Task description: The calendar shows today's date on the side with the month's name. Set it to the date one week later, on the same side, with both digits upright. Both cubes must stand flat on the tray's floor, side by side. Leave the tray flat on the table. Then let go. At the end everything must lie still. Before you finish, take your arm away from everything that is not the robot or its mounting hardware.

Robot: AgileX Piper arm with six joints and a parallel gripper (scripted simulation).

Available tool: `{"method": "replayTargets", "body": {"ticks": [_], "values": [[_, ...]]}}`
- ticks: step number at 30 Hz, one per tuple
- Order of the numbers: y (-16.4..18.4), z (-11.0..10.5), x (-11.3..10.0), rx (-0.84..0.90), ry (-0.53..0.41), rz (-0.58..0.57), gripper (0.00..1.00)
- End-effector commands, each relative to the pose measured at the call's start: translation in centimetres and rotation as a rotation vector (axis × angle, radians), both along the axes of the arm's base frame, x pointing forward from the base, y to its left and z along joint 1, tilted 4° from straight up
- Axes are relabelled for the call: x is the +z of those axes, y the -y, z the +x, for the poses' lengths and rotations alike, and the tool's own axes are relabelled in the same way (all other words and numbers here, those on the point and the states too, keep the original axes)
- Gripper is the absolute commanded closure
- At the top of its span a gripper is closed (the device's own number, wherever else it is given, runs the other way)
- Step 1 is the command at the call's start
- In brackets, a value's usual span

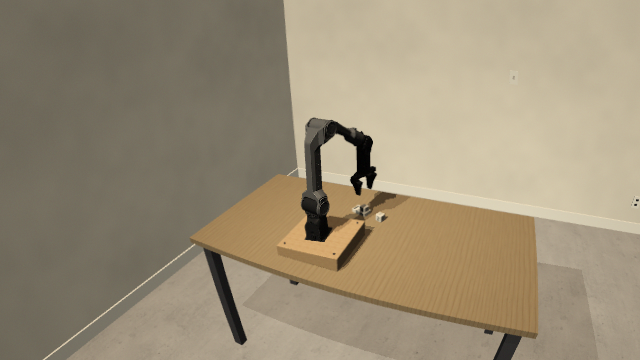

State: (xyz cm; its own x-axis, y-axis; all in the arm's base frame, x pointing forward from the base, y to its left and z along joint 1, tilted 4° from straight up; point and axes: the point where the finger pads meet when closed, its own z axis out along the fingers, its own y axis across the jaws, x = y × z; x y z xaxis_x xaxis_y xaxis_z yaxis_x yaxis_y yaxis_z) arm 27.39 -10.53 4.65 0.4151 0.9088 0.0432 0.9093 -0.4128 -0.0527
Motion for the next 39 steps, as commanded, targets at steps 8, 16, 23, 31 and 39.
{"method": "replayTargets", "body": {"ticks": [8,16,23,31,39], "values": [[0.1,0.0,0.1,0.000,0.003,-0.002,0.00],[0.2,0.0,0.0,0.039,0.004,0.000,0.00],[0.5,-0.1,-0.1,0.157,0.010,0.004,0.00],[1.3,-0.4,-0.4,0.472,0.029,0.014,0.00],[2.2,-0.7,-0.7,0.817,0.051,0.024,0.00]]}}
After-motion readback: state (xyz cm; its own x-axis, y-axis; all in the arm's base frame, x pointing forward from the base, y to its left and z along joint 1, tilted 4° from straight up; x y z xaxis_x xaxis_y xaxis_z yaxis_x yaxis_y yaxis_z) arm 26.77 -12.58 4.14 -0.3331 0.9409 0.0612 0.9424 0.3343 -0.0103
